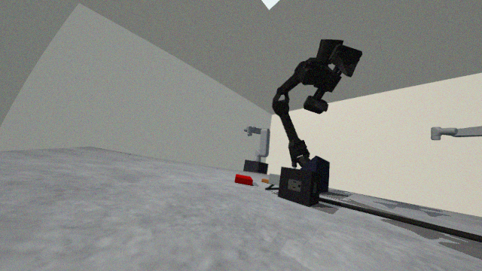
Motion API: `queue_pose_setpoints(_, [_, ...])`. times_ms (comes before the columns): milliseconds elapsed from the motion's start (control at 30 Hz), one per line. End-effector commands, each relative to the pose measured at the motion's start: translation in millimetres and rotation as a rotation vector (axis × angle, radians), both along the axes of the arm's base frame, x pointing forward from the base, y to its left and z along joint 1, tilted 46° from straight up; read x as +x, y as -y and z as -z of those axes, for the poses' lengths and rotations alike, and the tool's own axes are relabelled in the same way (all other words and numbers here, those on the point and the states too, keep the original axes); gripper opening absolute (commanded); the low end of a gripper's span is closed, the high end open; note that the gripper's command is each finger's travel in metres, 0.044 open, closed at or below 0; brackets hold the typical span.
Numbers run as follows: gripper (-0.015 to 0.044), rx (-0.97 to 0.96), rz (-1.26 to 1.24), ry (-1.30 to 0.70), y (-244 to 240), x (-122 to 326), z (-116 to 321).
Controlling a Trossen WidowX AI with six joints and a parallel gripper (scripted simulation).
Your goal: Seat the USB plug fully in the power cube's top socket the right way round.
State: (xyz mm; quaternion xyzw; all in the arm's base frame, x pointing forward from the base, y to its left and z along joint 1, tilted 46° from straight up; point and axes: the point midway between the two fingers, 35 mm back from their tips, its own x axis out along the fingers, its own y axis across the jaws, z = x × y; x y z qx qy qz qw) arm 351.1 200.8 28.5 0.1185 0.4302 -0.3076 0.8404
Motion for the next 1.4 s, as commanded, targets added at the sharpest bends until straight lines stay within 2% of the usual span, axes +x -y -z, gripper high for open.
queue_pose_setpoints(0, [0.044,-0.01,0.47,0.009,75,-9,11])
queue_pose_setpoints(300, [0.044,-0.108,0.996,0.093,151,-33,13])
queue_pose_setpoints(1367, [0.044,-0.11,1.004,0.096,163,-35,29])
